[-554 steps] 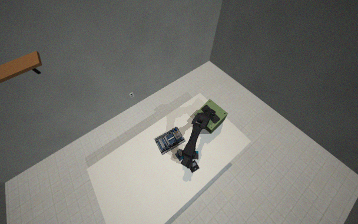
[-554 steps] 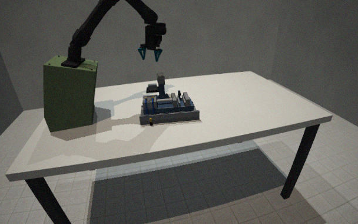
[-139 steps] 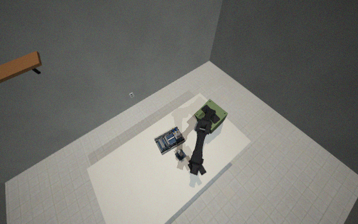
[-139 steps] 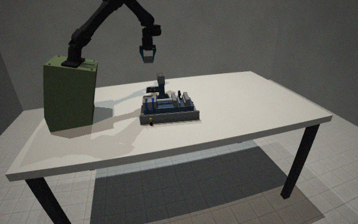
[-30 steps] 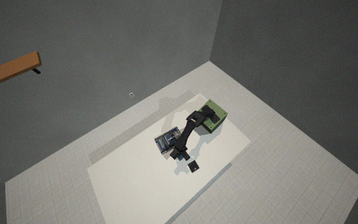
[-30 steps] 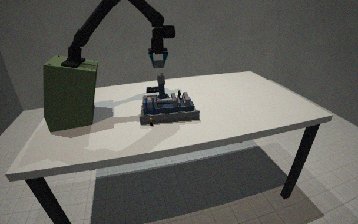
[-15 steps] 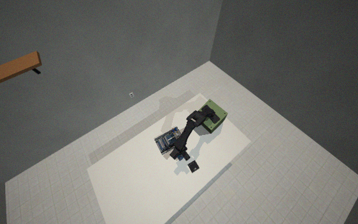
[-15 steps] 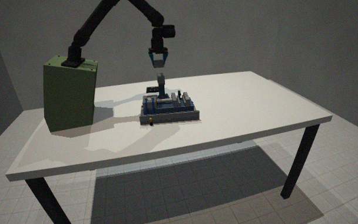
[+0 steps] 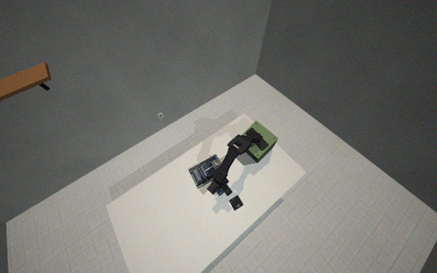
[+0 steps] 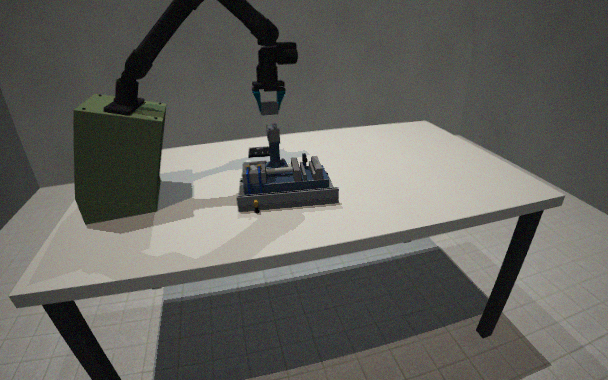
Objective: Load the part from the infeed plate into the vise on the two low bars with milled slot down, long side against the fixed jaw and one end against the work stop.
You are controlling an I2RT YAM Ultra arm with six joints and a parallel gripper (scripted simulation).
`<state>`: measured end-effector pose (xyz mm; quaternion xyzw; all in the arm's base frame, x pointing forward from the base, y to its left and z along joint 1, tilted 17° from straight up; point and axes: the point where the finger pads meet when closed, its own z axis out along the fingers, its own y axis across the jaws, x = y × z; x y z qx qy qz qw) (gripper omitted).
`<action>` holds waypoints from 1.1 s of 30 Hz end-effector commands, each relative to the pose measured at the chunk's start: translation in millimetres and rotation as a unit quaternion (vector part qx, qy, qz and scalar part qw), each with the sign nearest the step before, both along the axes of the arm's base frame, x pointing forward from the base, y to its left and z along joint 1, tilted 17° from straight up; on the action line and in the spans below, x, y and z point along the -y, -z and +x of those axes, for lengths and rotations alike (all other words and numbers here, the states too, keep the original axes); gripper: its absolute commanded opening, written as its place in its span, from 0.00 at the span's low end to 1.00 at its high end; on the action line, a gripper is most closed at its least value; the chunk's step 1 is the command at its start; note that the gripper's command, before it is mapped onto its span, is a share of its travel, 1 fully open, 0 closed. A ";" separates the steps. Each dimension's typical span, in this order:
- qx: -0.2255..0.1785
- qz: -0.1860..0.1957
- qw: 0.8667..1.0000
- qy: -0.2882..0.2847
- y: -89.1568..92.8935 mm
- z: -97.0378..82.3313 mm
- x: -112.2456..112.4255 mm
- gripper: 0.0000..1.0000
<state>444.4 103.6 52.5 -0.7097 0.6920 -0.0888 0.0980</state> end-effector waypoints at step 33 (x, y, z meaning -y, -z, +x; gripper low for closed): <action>0.034 -0.004 0.999 0.001 -32.3 7.3 -6.7 0.00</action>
